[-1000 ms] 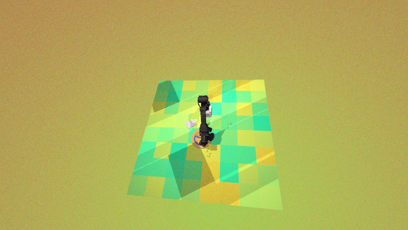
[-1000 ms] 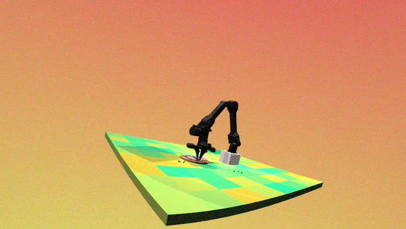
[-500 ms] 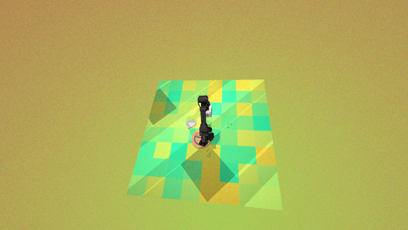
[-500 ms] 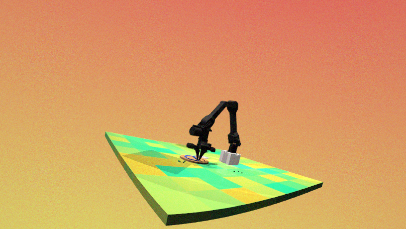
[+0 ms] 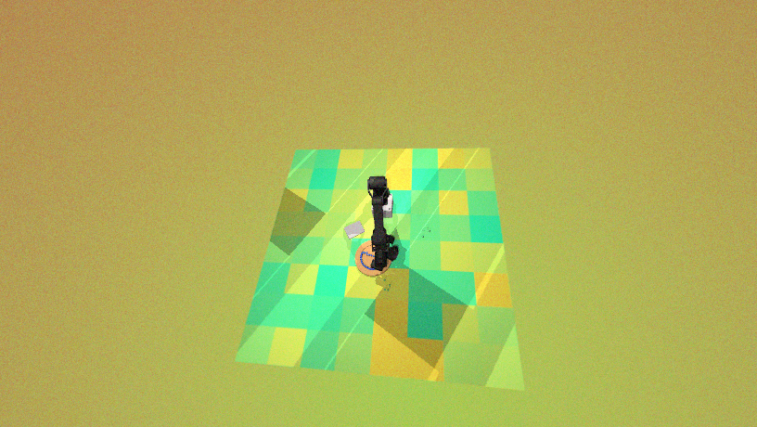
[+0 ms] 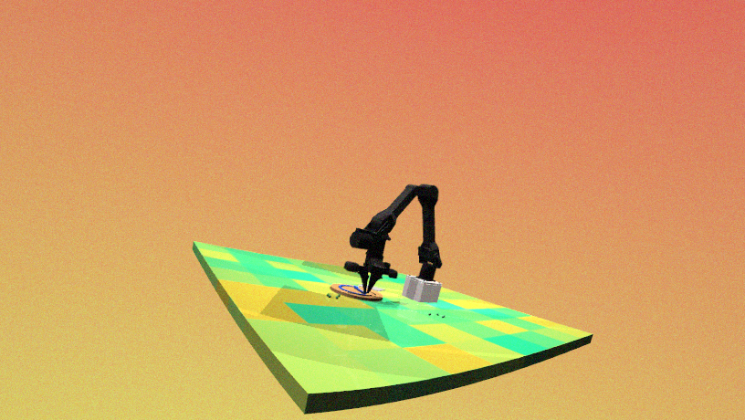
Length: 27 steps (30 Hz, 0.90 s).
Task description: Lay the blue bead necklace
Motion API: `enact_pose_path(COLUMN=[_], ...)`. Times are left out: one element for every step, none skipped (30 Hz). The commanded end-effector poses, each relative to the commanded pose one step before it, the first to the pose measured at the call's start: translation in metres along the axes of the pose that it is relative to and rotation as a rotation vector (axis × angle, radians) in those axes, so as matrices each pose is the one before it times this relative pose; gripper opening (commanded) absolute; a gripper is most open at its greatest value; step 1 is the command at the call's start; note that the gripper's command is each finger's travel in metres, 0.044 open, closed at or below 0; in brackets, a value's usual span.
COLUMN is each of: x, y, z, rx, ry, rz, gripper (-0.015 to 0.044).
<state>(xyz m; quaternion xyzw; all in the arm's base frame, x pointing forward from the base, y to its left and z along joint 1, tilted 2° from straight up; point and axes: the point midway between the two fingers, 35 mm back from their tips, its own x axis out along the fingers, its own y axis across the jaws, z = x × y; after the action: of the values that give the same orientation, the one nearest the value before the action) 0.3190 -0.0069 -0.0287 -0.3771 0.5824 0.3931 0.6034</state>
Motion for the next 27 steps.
enact_pose_path(x=[-0.00154,0.00000,0.00000,0.00000,0.00027,0.00081,0.00134,0.00164,0.00164,0.00134,0.00080,0.00027,0.00000,-0.00375,0.00000,0.00000,0.00000,0.00000,0.00000,0.00000,0.00000,0.00000,0.00000,0.00000,0.00000,-0.00054,-0.00163], y=[0.00420,0.00000,0.00000,0.00000,0.00000,0.00000,0.00000,0.00001,0.00002,0.00002,0.00002,0.00001,0.00000,-0.00084,0.00000,0.00000,0.00000,0.00000,0.00000,0.00000,0.00000,0.00000,0.00000,0.00000,0.00000,0.00010,0.00029], z=[0.00499,0.00000,0.00000,0.00000,0.00000,0.00000,0.00000,0.00000,-0.00001,-0.00001,-0.00001,0.00000,0.00000,-0.00020,0.00000,0.00000,0.00000,0.00000,0.00000,0.00000,0.00000,0.00000,0.00000,0.00000,0.00000,0.00003,0.00008], rx=[0.0003,0.0000,0.0000,0.0000,0.0000,0.0000,0.0000,0.0000,0.0000,0.0000,0.0000,0.0000,0.0000,-0.0038,0.0000,0.0000,0.0000,0.0000,0.0000,0.0000,0.0000,0.0000,0.0000,0.0000,0.0000,0.0005,0.0014], ry=[-0.00349,0.00000,0.00000,0.00000,0.00000,0.00000,0.00000,0.00000,0.00000,0.00000,0.00000,0.00000,0.00000,0.00029,0.00000,0.00000,0.00000,0.00000,0.00000,0.00000,0.00000,0.00000,0.00000,0.00000,0.00000,-0.00004,-0.00011], rz=[-0.00409,0.00000,0.00000,0.00000,0.00000,0.00001,0.00001,0.00002,0.00002,0.00001,0.00001,0.00000,0.00000,-0.00310,0.00000,0.00000,0.00000,0.00000,0.00000,0.00000,0.00000,0.00000,0.00000,0.00000,0.00000,0.00038,0.00113], gripper=[0.0000,0.0000,0.0000,0.0000,0.0000,0.0000,0.0000,0.0000,0.0000,0.0000,0.0000,0.0000,0.0000,0.0026,0.0052,0.0079,0.0105,0.0131,0.0157,0.0184,0.0210,0.0236,0.0262,0.0289,0.0315,0.0341,0.0367])
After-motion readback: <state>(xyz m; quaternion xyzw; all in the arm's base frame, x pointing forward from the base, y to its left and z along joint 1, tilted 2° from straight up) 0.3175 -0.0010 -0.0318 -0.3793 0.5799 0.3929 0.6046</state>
